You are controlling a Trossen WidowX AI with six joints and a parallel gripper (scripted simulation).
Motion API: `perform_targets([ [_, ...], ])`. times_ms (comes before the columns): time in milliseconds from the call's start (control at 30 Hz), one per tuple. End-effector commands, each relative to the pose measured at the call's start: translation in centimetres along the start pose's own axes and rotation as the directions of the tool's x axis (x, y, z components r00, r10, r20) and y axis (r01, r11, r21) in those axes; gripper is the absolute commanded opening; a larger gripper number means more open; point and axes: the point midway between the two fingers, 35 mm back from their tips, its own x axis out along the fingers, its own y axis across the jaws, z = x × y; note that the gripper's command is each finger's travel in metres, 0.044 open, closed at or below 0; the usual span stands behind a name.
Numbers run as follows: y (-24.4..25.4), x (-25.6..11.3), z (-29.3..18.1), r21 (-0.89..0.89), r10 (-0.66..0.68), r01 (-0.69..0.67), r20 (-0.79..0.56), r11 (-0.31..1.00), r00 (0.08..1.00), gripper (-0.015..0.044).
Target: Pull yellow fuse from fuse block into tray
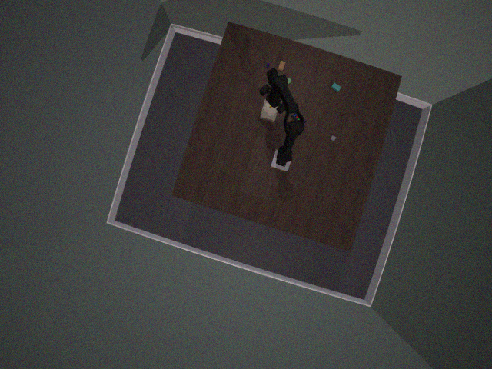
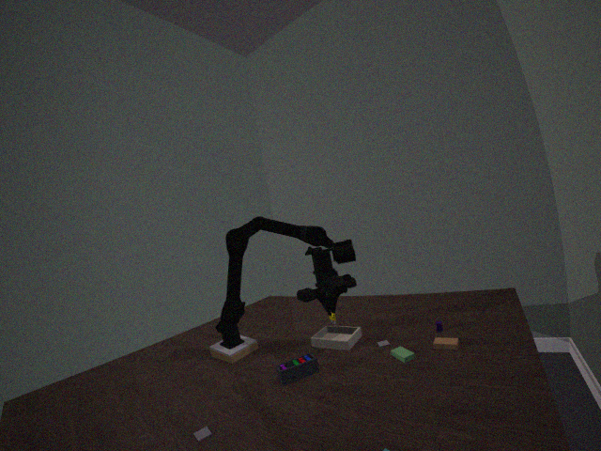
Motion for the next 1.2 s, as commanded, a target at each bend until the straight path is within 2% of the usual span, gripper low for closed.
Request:
perform_targets([
  [0,0.3,0.0,-0.1,0.01,-0.001,0.001,0.006,1.0,1.0,0.0],
  [900,0.3,3.9,-0.1,0.01,-0.001,0.001,0.006,1.0,1.0,0.0],
  [1167,0.3,3.6,-0.2,0.009,-0.001,0.001,0.002,1.0,1.0,0.021],
])
